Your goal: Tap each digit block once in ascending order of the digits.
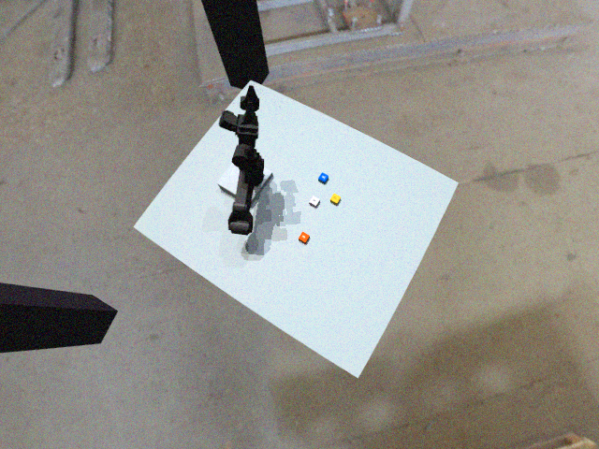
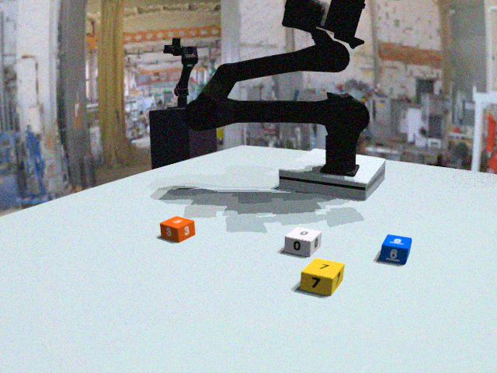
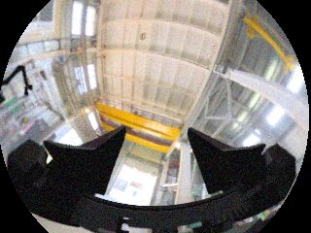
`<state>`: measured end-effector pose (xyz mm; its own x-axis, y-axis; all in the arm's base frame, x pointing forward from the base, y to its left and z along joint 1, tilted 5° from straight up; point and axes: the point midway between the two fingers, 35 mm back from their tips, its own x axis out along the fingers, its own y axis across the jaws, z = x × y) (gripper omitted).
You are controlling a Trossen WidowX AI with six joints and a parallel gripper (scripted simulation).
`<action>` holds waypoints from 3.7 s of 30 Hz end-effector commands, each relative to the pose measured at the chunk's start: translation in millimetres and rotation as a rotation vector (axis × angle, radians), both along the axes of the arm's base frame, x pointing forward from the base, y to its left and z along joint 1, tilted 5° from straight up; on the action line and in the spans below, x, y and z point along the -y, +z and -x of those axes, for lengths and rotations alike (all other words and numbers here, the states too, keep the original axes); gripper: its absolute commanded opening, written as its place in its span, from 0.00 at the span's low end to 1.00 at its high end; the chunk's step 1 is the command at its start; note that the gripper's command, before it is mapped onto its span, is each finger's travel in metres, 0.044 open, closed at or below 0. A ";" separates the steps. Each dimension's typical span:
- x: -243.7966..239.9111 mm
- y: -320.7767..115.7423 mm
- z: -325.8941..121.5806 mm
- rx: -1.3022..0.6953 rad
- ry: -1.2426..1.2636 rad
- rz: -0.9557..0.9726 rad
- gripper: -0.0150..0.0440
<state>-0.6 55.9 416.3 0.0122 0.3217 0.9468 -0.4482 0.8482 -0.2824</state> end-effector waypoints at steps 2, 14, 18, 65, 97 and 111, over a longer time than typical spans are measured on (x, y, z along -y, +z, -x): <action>-7.9 2.2 0.7 0.007 -0.019 0.034 0.93; -136.1 -3.6 -74.8 -0.143 -0.363 0.658 0.93; -154.9 -22.8 -130.4 -0.312 -0.474 0.842 0.93; 203.0 -262.4 -289.9 -2.887 -0.493 0.466 0.93; 40.7 -263.3 -267.0 -2.889 -0.469 0.464 0.93; 21.4 -263.0 -269.3 -2.886 -0.466 0.464 0.93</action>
